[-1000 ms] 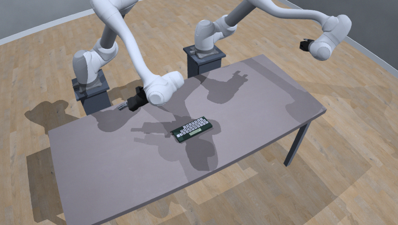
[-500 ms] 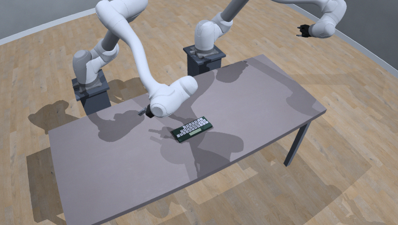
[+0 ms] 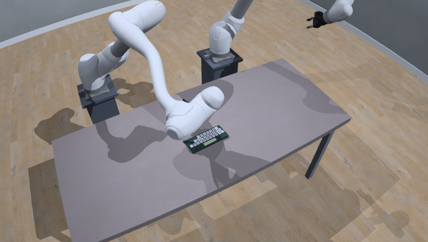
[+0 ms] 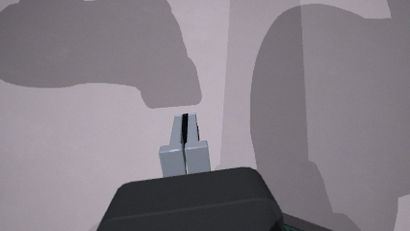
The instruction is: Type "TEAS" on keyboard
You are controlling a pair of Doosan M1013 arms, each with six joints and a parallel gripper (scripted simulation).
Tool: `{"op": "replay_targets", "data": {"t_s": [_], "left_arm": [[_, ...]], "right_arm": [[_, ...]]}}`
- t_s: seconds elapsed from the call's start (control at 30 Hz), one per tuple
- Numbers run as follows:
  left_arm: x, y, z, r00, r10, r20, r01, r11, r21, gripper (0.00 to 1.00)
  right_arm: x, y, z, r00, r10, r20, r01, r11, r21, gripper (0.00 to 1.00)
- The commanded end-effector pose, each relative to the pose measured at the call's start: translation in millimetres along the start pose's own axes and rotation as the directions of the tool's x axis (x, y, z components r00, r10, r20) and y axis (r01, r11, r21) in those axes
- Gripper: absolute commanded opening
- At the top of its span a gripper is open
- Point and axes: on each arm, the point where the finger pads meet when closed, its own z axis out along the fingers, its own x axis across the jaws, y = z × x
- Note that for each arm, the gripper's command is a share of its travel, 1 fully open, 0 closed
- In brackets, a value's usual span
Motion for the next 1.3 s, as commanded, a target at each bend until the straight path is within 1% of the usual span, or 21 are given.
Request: {"op": "replay_targets", "data": {"t_s": [0.0, 0.1, 0.17, 0.2, 0.27, 0.37, 0.67, 0.73, 0.77, 0.8, 0.9, 1.07, 1.2, 1.23, 1.27], "left_arm": [[38, -17, 56, 0.996, -0.005, 0.091, -0.001, 0.998, 0.069, 1.0], [55, -31, 85, 0.989, -0.015, 0.144, 0.0, 0.994, 0.105, 1.0], [55, -31, 85, 0.989, -0.015, 0.144, 0.0, 0.994, 0.105, 1.0], [70, -47, 113, 0.981, -0.028, 0.192, 0.002, 0.991, 0.136, 1.0], [77, -57, 128, 0.973, -0.039, 0.227, 0.003, 0.988, 0.157, 1.0], [88, -76, 155, 0.958, -0.06, 0.28, 0.006, 0.982, 0.188, 1.0], [111, -144, 231, 0.885, -0.145, 0.443, 0.021, 0.962, 0.273, 1.0], [111, -144, 231, 0.885, -0.145, 0.443, 0.021, 0.962, 0.273, 1.0], [116, -169, 254, 0.863, -0.168, 0.477, 0.026, 0.957, 0.289, 1.0], [115, -178, 259, 0.84, -0.19, 0.508, 0.031, 0.952, 0.304, 1.0], [114, -203, 278, 0.803, -0.225, 0.552, 0.041, 0.945, 0.325, 1.0], [107, -249, 306, 0.721, -0.295, 0.627, 0.065, 0.93, 0.363, 1.0], [97, -279, 321, 0.648, -0.35, 0.676, 0.09, 0.917, 0.389, 1.0], [95, -285, 323, 0.632, -0.362, 0.685, 0.095, 0.914, 0.394, 1.0], [95, -285, 323, 0.632, -0.362, 0.685, 0.095, 0.914, 0.394, 1.0]], "right_arm": [[18, 39, -27, 0.984, 0.146, -0.102, -0.152, 0.987, -0.051, 0.0], [27, 60, -43, 0.962, 0.217, -0.164, -0.23, 0.971, -0.067, 0.0], [27, 60, -43, 0.962, 0.217, -0.164, -0.23, 0.971, -0.067, 0.0], [33, 71, -52, 0.946, 0.255, -0.2, -0.274, 0.959, -0.072, 0.0], [40, 87, -67, 0.917, 0.308, -0.255, -0.336, 0.939, -0.074, 0.0], [45, 99, -78, 0.892, 0.343, -0.293, -0.378, 0.923, -0.071, 0.0], [46, 100, -79, 0.889, 0.348, -0.298, -0.384, 0.921, -0.07, 0.0], [46, 100, -79, 0.889, 0.348, -0.298, -0.384, 0.921, -0.07, 0.0], [46, 101, -79, 0.889, 0.348, -0.298, -0.384, 0.921, -0.07, 0.0], [46, 101, -78, 0.889, 0.348, -0.298, -0.384, 0.92, -0.07, 0.0], [46, 103, -75, 0.888, 0.349, -0.298, -0.385, 0.92, -0.07, 0.0], [47, 110, -65, 0.888, 0.349, -0.298, -0.385, 0.92, -0.07, 0.0], [48, 117, -53, 0.888, 0.349, -0.298, -0.385, 0.92, -0.07, 0.0], [48, 119, -50, 0.888, 0.349, -0.298, -0.385, 0.92, -0.07, 0.0], [48, 119, -50, 0.888, 0.349, -0.298, -0.385, 0.92, -0.07, 0.0]]}}
